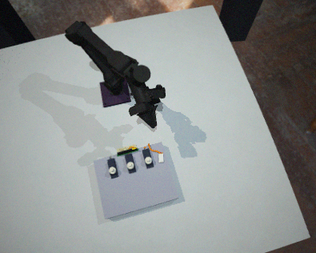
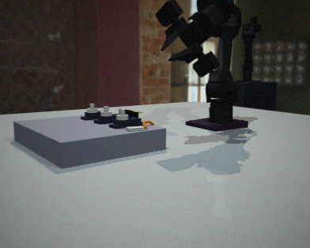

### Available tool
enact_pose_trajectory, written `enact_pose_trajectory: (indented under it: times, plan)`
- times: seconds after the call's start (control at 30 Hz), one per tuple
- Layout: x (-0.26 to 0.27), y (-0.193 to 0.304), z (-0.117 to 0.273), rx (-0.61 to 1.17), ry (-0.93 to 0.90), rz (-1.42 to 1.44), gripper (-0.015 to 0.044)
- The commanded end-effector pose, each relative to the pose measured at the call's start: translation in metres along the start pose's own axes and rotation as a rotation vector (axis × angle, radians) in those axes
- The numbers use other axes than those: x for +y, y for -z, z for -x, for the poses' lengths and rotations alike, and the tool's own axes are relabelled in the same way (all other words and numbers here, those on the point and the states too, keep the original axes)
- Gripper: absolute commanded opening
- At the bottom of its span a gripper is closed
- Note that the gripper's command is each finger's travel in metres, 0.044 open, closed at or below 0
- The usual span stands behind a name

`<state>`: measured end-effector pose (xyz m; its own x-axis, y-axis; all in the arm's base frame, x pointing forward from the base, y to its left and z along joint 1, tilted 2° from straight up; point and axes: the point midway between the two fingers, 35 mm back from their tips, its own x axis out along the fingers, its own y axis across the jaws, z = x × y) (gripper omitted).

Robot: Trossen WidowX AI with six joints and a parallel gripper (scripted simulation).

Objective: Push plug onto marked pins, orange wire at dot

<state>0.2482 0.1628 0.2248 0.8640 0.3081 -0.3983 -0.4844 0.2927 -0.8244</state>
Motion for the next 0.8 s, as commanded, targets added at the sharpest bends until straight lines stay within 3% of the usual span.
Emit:
enact_pose_trajectory:
  times: [0.0, 0.77]
  plan:
    - [-0.016, 0.008, -0.003, -0.001, 0.043, -0.134, 0.0115]
    - [-0.115, 0.073, 0.005, -0.095, 0.372, -0.842, 0.0115]
